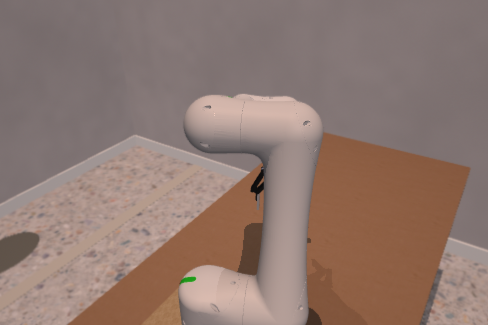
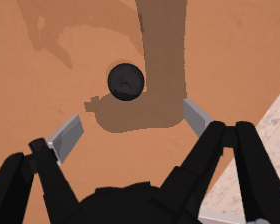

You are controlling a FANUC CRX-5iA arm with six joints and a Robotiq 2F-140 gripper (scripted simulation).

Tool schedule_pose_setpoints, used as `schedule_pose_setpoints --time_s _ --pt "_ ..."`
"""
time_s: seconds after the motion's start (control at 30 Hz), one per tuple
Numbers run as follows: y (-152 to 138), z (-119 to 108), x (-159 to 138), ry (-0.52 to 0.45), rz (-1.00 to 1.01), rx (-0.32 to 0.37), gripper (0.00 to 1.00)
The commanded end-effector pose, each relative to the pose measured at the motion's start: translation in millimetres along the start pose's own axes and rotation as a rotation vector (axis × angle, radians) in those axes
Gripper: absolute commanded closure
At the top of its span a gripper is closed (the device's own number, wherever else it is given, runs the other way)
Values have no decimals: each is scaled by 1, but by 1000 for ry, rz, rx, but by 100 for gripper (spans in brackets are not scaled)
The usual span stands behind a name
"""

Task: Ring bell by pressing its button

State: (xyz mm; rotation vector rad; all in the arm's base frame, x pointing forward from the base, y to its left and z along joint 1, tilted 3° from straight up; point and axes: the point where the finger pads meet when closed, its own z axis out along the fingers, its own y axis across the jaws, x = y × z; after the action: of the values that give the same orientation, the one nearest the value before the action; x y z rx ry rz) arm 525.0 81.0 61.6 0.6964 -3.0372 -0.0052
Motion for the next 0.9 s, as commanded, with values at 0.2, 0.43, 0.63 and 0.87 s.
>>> schedule_pose_setpoints --time_s 0.2,0.43,0.63,0.87 --pt "-10 0 16 5 40 45 100" --pt "-10 0 16 5 40 45 100" --pt "-10 0 16 5 40 45 100" --pt "-10 0 16 5 40 45 100"
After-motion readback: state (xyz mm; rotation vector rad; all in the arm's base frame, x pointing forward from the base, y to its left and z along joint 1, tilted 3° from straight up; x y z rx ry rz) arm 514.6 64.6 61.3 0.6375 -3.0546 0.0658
